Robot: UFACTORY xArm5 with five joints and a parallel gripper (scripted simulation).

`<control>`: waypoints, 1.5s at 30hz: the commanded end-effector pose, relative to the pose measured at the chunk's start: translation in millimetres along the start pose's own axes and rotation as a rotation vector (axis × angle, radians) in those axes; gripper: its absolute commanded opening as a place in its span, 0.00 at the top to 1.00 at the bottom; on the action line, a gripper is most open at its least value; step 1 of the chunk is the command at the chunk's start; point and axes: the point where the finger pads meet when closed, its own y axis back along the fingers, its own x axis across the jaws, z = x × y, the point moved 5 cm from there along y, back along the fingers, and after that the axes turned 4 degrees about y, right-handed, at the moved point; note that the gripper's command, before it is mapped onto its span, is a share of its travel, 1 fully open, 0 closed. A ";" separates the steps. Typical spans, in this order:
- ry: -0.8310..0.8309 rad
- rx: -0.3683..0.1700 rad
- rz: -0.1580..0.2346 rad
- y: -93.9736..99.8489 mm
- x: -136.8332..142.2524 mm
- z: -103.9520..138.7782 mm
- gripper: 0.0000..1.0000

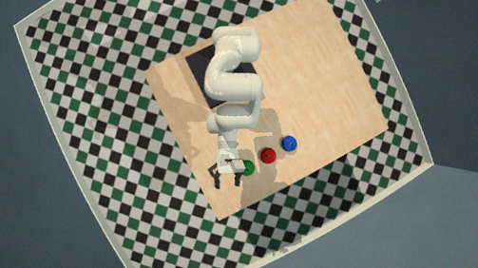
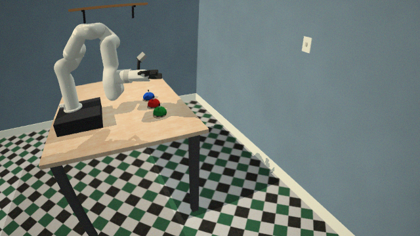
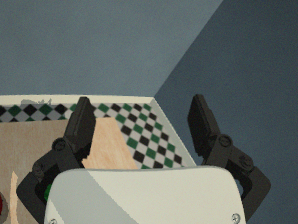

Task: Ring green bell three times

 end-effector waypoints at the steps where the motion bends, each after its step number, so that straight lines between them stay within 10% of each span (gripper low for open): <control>1: -0.039 -0.026 -0.020 -8.0 -3.6 1.5 0.00; 23: -0.507 -0.463 -0.194 -75.1 -59.0 30.9 0.00; 27: -0.507 -0.463 -0.194 -75.1 -59.0 30.9 0.00; 29: -0.607 -0.580 -0.203 -82.8 -71.4 35.7 0.00; 45: -0.843 -0.904 -0.166 -88.7 -99.8 42.7 0.00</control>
